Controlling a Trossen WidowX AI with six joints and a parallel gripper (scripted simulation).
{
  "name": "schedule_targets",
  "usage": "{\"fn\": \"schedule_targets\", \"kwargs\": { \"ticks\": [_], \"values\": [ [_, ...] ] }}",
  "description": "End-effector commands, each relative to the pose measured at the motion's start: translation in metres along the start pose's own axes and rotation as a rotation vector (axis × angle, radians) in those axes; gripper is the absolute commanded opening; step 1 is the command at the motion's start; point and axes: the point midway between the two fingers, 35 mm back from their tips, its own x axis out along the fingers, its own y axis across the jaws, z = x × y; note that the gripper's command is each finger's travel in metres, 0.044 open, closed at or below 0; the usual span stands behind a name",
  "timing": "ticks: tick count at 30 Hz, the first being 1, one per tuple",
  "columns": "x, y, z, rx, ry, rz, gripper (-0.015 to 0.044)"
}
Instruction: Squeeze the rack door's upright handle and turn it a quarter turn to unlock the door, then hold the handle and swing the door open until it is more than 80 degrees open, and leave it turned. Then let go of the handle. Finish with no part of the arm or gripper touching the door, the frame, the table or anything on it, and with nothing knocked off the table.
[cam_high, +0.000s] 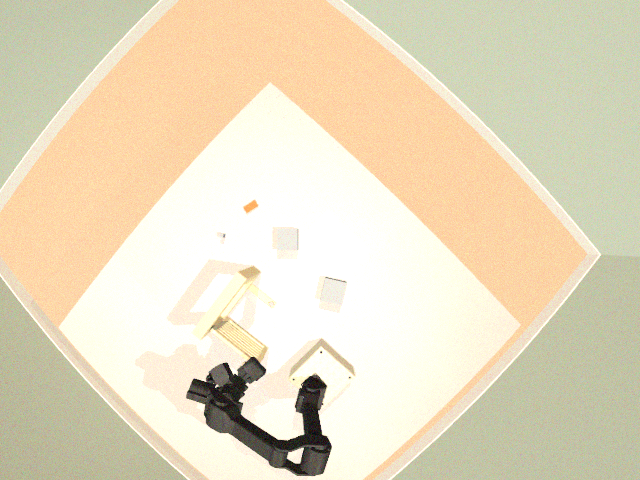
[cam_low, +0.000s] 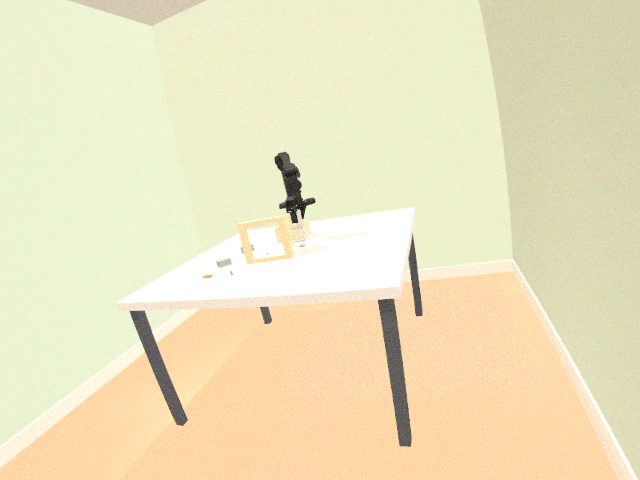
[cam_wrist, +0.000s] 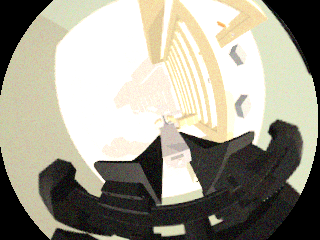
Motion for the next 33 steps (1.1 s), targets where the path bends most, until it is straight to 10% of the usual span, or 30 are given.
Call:
{"fn": "schedule_targets", "kwargs": {
  "ticks": [1, 14, 33],
  "values": [
    [0.0, 0.001, 0.0, 0.01, 0.001, 0.003, 0.0011],
    [0.0, 0.001, 0.0, 0.01, 0.001, 0.003, 0.0283],
    [-0.024, 0.002, 0.002, 0.009, 0.001, 0.003, 0.0283]
  ]
}}
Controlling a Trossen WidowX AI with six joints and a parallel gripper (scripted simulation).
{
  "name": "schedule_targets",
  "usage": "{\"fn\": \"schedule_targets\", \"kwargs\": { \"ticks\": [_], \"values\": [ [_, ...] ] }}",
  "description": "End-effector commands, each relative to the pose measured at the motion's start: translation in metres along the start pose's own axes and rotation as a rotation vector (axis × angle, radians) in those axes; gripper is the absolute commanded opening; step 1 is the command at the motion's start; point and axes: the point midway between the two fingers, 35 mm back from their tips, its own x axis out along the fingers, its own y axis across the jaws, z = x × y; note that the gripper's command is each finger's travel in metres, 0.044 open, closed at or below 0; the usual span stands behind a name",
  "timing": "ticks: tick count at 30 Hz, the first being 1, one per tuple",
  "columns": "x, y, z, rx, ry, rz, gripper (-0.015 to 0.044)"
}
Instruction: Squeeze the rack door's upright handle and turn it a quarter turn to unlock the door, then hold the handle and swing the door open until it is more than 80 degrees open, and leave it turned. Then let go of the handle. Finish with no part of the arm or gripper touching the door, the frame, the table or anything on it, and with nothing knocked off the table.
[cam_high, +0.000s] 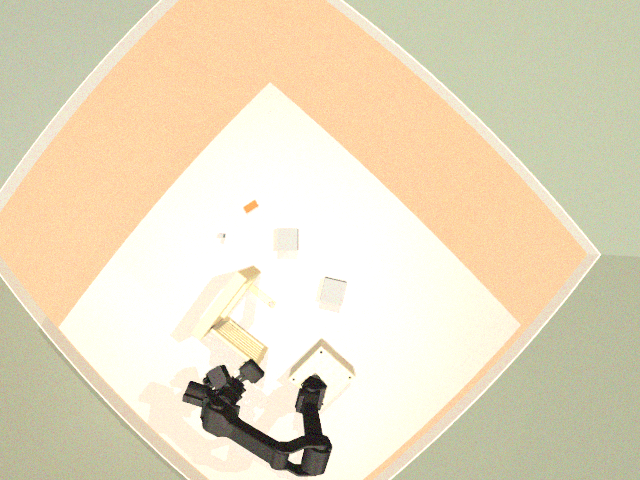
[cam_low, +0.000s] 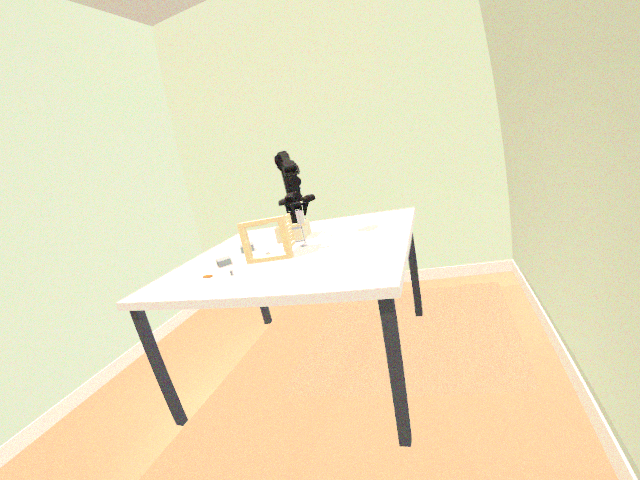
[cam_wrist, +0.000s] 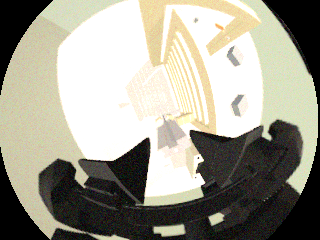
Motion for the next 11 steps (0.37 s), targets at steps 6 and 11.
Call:
{"fn": "schedule_targets", "kwargs": {
  "ticks": [6, 11],
  "values": [
    [-0.014, 0.001, 0.001, 0.004, -0.001, 0.003, 0.0283],
    [-0.021, 0.001, 0.001, 0.003, -0.001, 0.003, 0.0283]
  ]
}}
